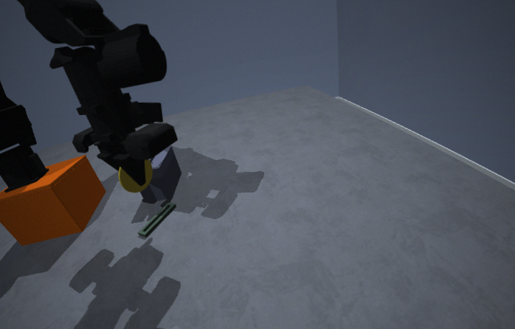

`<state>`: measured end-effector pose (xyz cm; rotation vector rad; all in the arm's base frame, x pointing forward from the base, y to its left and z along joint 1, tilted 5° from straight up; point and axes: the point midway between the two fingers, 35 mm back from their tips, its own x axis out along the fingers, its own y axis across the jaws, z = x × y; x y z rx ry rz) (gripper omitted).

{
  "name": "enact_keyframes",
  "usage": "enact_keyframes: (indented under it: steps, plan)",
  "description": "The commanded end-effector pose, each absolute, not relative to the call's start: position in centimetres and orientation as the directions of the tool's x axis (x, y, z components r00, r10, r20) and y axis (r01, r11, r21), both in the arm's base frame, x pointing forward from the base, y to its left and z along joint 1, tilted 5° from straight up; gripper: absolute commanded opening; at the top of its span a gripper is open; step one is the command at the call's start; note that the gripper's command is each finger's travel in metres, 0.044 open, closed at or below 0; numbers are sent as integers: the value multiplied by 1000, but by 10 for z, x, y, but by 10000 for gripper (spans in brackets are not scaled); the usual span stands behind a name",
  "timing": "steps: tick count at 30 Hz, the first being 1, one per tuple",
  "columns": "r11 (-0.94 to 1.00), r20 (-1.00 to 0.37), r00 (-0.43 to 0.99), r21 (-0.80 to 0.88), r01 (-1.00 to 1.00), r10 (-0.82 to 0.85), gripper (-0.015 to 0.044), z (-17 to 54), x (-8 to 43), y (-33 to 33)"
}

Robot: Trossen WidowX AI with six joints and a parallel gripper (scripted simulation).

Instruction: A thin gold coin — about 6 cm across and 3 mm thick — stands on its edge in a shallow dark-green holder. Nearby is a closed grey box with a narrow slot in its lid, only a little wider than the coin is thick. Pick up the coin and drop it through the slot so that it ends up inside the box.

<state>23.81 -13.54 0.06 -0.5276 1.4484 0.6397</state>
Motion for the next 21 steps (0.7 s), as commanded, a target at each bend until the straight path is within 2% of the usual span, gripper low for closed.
enact_keyframes:
  steps: [1,9,21]
  plan:
    - [725,-997,14,44,-688,73,0,12,238,-137]
    - [706,-997,12,43,-707,73,0,23,236,-137]
    - [367,-997,12,16,-930,73,0,24,243,-136]
